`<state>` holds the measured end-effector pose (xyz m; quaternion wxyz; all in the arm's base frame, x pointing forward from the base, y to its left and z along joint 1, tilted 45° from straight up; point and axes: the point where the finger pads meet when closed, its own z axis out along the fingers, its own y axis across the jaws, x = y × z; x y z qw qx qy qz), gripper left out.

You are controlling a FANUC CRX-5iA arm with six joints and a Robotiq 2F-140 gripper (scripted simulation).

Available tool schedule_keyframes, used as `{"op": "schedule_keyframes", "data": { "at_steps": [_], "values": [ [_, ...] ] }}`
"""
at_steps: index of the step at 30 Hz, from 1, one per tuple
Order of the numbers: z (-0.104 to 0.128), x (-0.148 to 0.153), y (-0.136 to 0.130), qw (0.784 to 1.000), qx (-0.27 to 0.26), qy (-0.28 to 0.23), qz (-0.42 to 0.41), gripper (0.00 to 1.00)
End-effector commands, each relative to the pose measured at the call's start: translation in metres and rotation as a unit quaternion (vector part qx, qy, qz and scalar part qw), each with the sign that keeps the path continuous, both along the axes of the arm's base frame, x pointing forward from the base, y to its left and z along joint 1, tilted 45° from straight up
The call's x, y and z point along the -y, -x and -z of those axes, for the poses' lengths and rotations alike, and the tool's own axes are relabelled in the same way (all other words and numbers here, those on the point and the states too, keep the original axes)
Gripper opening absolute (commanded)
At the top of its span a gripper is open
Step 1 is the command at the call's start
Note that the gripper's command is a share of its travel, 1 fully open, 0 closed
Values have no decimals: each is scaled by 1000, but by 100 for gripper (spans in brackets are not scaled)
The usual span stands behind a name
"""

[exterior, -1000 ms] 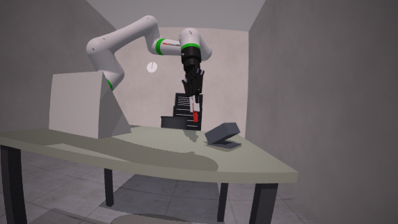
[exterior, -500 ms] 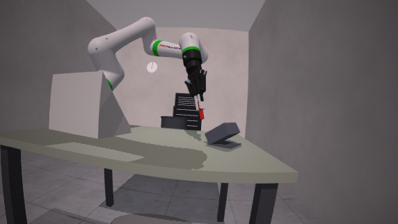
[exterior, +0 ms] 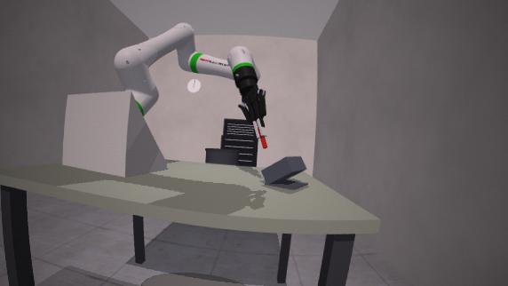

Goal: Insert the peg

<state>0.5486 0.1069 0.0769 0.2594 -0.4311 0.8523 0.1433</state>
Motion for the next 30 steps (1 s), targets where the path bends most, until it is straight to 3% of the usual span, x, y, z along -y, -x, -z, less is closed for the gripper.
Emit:
{"op": "schedule_keyframes", "data": {
  "at_steps": [1, 18, 30],
  "values": [
    [-11, -6, -2, 1000, 14, 2, 1, 0],
    [-58, -32, -8, 997, 73, 1, 3, 0],
    [-39, -44, -19, 997, 74, 1, 3, 0]
  ]
}}
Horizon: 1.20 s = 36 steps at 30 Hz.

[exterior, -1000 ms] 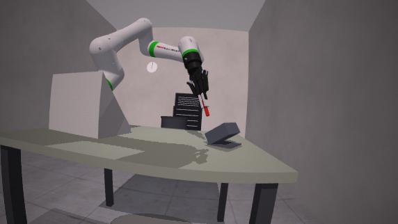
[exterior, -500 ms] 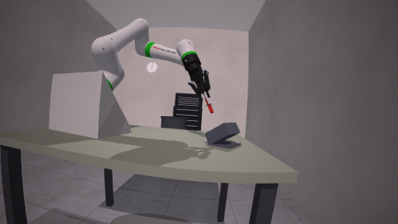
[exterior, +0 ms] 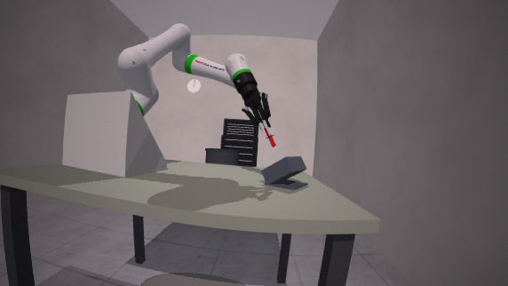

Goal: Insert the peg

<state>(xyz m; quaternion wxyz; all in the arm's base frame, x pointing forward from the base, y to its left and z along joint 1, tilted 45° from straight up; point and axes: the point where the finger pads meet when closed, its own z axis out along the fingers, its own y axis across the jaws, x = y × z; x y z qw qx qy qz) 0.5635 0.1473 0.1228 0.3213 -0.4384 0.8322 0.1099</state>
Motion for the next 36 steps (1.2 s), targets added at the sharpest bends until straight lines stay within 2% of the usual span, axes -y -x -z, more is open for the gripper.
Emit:
{"op": "schedule_keyframes", "data": {
  "at_steps": [1, 9, 36],
  "values": [
    [9, -5, -6, 1000, 0, 0, 0, 0],
    [26, -15, -16, 1000, 0, 0, 0, 0],
    [45, -27, -26, 1000, 0, 0, 0, 0]
  ]
}}
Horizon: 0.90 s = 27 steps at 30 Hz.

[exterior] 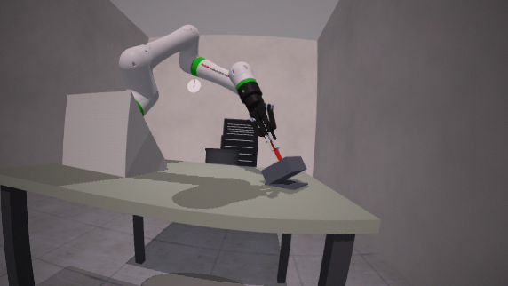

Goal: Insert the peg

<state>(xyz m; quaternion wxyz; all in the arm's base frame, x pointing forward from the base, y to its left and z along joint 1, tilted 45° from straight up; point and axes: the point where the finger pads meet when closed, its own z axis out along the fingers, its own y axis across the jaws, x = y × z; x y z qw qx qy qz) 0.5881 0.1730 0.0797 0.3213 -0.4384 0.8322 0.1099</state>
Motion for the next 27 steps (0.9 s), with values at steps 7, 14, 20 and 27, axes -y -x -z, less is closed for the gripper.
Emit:
{"op": "schedule_keyframes", "data": {
  "at_steps": [7, 14, 20, 27],
  "values": [
    [7, -4, -5, 1000, 0, 0, 0, 0],
    [10, -6, -6, 1000, 0, 0, 0, 0],
    [15, -9, -9, 1000, 0, 0, 0, 0],
    [19, -12, -12, 1000, 0, 0, 0, 0]
  ]
}}
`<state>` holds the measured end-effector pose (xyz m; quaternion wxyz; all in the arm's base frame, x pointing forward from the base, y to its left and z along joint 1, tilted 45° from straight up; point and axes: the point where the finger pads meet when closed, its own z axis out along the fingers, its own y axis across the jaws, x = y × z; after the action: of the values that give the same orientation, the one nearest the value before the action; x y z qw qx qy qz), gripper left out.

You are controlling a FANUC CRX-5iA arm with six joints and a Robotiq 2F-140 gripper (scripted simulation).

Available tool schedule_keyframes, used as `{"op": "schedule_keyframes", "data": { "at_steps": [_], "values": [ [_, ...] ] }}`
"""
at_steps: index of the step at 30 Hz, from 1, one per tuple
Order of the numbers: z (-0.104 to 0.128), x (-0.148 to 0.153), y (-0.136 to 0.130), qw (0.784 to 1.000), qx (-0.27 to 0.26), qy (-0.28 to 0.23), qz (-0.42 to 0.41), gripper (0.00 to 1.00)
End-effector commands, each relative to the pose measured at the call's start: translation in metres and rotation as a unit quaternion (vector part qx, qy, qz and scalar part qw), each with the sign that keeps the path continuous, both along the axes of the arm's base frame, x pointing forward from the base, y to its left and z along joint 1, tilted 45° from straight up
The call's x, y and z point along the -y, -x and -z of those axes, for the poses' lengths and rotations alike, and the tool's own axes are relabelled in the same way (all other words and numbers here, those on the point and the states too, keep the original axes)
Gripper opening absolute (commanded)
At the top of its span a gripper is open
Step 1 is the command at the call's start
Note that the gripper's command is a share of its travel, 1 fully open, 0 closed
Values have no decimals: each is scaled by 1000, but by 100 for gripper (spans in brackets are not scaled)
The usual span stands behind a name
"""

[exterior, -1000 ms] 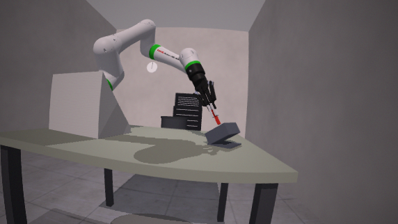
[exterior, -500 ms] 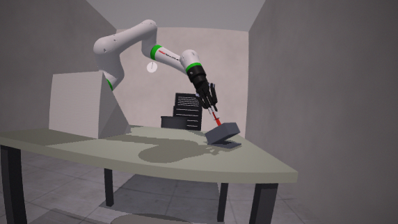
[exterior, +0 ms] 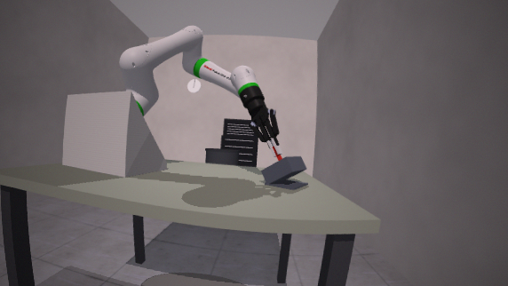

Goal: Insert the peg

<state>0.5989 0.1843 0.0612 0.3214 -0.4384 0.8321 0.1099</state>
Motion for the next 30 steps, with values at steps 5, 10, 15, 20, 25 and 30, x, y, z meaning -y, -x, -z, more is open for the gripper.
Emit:
{"op": "schedule_keyframes", "data": {
  "at_steps": [5, 10, 15, 20, 25, 30],
  "values": [
    [5, -3, -3, 1000, 0, 0, 0, 0],
    [9, -5, -5, 1000, 0, 0, 0, 0],
    [12, -7, -7, 1000, 0, 0, 0, 0],
    [12, -7, -7, 1000, 0, 0, 0, 0],
    [12, -7, -7, 1000, 0, 0, 0, 0],
    [12, -7, -7, 1000, 0, 0, 0, 9]
  ]
}}
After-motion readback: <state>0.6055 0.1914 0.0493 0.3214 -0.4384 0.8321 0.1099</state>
